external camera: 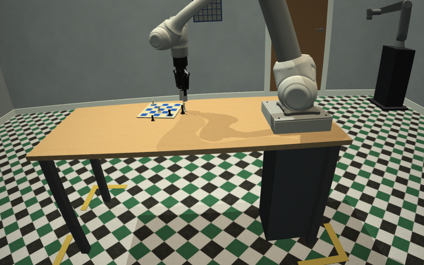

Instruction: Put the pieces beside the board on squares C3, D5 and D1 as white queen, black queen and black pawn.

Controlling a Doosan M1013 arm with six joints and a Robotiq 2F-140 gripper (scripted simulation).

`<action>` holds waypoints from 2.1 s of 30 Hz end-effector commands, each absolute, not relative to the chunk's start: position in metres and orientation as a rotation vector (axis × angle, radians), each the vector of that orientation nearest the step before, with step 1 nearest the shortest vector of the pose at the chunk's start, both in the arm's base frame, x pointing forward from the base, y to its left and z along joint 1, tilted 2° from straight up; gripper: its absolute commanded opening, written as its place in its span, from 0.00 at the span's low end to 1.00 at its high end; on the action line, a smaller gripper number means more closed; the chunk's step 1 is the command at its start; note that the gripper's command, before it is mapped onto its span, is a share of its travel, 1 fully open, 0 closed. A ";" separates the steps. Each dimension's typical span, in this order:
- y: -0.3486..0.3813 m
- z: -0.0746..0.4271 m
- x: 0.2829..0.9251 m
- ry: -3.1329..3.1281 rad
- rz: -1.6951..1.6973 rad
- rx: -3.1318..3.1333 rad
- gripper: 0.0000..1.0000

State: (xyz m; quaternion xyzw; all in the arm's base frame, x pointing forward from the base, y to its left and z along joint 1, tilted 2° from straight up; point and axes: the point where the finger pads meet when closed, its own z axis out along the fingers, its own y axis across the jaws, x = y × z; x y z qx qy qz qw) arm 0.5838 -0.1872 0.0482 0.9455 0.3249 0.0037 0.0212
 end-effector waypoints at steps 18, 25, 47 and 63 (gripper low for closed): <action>-0.187 0.048 0.584 1.007 0.012 2.931 0.25; -0.187 0.048 0.584 1.007 0.012 2.931 0.25; -0.187 0.041 0.584 1.007 0.012 2.931 0.25; -0.189 0.012 0.585 1.007 0.012 2.931 0.25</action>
